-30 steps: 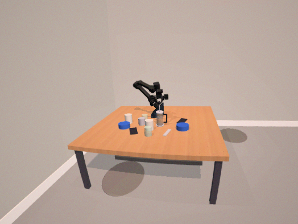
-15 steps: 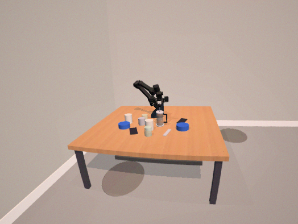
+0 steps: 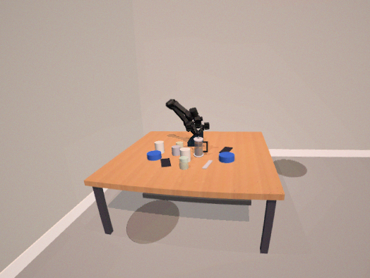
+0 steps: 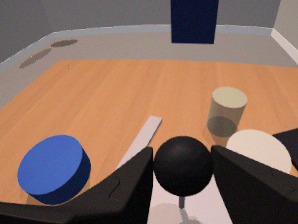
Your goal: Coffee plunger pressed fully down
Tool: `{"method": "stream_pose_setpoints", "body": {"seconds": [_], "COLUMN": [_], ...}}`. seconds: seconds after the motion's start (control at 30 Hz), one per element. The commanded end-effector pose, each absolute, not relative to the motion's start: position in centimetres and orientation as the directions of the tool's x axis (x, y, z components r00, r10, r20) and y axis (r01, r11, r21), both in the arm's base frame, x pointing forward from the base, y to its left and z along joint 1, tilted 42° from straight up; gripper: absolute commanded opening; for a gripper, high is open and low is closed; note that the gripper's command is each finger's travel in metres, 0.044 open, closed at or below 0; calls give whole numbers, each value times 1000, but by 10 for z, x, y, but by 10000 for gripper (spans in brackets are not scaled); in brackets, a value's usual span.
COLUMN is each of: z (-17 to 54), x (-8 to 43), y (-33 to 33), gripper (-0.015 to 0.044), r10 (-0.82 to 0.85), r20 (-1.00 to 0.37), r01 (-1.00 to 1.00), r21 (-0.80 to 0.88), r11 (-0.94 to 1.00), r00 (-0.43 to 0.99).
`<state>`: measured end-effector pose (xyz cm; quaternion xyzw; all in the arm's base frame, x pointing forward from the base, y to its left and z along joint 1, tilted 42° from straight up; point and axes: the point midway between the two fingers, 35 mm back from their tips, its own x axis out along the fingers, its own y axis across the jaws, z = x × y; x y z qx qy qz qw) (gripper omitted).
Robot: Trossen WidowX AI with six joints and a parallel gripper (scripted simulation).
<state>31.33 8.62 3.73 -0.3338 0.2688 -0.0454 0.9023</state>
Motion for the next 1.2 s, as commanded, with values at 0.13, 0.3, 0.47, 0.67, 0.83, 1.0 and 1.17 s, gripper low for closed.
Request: {"method": "stream_pose_setpoints", "body": {"seconds": [0.13, 0.3, 0.47, 0.67, 0.83, 1.0, 1.17], "z": [25, 25, 24, 24, 24, 23, 26], "x": [312, 313, 314, 315, 315, 316, 317], "y": [76, 77, 77, 79, 79, 79, 82], "gripper": [129, 129, 129, 129, 129, 129, 129], "r10": [-291, -292, -292, -292, -292, -292, -282], "r20": [-479, -479, -479, -479, -479, -479, -473], "r01": [-111, -110, -110, -110, -110, -110, -109], "r21": [-649, -649, -649, -649, -649, -649, -643], "r11": [753, 753, 753, 753, 753, 753, 758], "r00": [828, 828, 828, 828, 828, 828, 835]}}
